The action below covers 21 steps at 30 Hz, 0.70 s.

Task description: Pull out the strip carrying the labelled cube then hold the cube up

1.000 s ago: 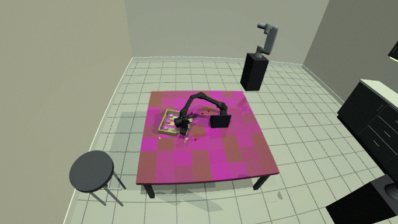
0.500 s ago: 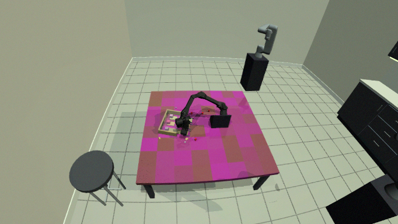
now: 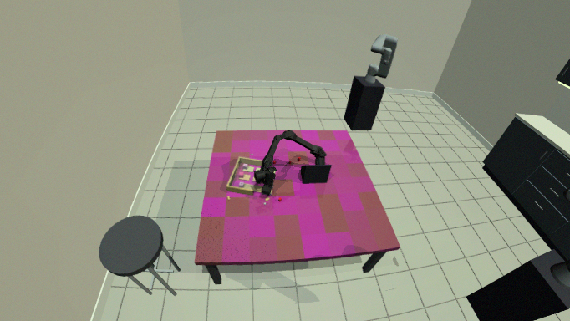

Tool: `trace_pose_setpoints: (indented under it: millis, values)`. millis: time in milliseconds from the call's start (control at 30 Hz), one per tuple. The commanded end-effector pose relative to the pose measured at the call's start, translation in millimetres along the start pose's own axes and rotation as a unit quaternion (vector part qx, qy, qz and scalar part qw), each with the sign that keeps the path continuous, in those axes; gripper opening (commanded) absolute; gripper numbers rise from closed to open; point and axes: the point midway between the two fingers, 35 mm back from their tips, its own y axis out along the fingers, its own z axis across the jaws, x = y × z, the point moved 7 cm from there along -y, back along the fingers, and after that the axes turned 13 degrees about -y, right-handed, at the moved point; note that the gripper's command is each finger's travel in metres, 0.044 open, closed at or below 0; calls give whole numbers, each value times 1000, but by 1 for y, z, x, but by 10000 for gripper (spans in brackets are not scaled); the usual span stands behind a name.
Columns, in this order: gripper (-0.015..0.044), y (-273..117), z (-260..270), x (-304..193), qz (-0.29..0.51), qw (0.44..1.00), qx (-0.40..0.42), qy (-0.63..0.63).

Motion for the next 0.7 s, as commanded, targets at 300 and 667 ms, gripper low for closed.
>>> trace_pose_setpoints:
  millis: [300,667]
  values:
    - [0,5,4,-26,12,1000,1,-4]
    - [0,5,7,-41,12,1000,1,-4]
